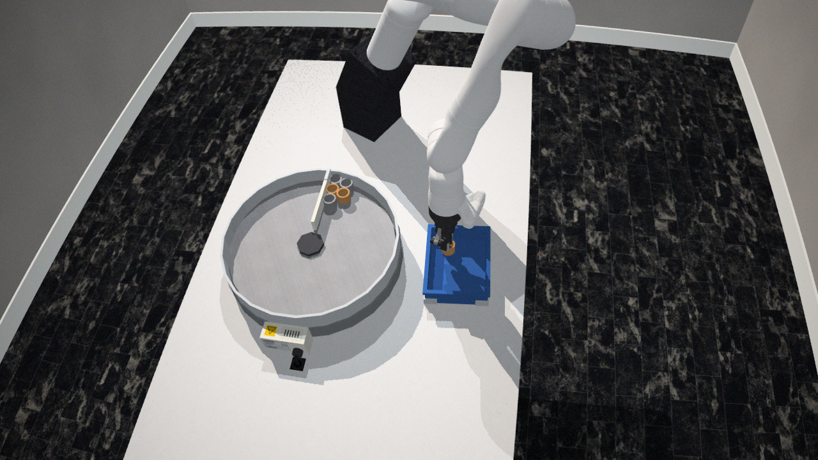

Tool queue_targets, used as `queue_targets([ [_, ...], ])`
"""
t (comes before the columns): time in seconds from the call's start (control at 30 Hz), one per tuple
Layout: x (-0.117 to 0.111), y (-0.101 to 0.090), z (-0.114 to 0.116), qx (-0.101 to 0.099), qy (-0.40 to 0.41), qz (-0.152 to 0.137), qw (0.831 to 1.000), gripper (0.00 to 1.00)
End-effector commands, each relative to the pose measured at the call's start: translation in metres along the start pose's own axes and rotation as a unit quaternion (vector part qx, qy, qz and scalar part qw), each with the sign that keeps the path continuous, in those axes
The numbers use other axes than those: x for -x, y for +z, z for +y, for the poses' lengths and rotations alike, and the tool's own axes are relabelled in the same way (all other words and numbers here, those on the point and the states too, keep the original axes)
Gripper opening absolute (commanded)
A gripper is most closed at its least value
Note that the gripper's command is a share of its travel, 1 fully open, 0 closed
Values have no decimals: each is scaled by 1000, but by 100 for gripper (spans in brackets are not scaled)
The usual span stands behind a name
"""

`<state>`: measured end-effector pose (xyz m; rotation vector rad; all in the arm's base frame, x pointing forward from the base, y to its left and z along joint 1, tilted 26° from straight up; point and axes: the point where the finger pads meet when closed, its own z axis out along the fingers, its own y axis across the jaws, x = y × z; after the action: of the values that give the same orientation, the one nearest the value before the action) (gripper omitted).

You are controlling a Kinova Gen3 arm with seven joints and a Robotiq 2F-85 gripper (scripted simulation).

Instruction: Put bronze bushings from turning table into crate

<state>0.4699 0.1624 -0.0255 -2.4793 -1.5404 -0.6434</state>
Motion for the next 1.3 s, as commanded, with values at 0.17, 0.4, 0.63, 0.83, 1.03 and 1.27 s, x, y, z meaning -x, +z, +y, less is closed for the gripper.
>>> queue_targets([
  [0.17, 0, -54, 0, 1, 0, 0, 1000, 16],
  [0.4, 0, -54, 0, 1, 0, 0, 1000, 16],
  [0.63, 0, -85, 0, 0, 0, 0, 1000, 16],
  [0.83, 0, -106, 0, 0, 0, 0, 1000, 16],
  [1.03, 0, -106, 0, 0, 0, 0, 1000, 16],
  [1.27, 1, -106, 0, 0, 1, -1, 1000, 16],
])
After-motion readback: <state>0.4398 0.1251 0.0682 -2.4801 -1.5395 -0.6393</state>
